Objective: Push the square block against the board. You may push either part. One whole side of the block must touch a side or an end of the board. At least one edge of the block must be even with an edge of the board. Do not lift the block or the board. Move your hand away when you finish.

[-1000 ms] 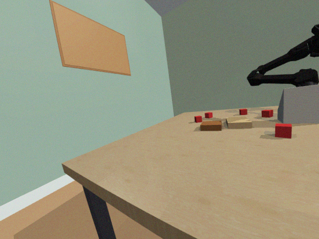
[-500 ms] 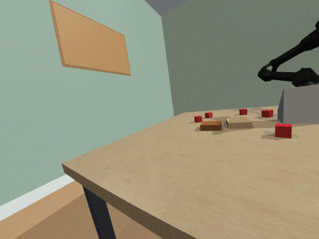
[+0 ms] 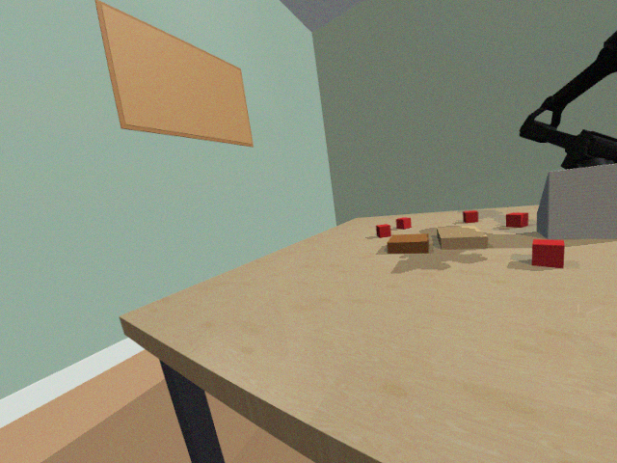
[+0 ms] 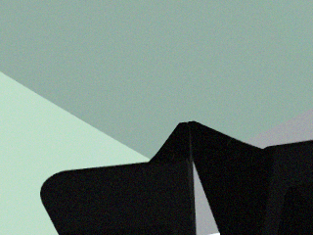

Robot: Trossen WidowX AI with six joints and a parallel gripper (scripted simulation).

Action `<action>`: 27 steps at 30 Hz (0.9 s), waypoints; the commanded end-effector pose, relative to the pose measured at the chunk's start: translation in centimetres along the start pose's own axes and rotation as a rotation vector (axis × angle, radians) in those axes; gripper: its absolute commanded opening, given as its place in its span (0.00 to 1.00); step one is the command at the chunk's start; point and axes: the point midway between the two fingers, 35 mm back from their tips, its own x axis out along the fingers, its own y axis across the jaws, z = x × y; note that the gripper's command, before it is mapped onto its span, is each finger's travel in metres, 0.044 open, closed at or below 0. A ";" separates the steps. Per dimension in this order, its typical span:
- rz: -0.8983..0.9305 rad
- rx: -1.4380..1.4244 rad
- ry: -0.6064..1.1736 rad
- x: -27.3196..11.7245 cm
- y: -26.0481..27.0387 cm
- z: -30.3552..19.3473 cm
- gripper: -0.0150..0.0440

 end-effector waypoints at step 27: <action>0.722 0.480 0.035 13.0 15.0 -3.0 0.25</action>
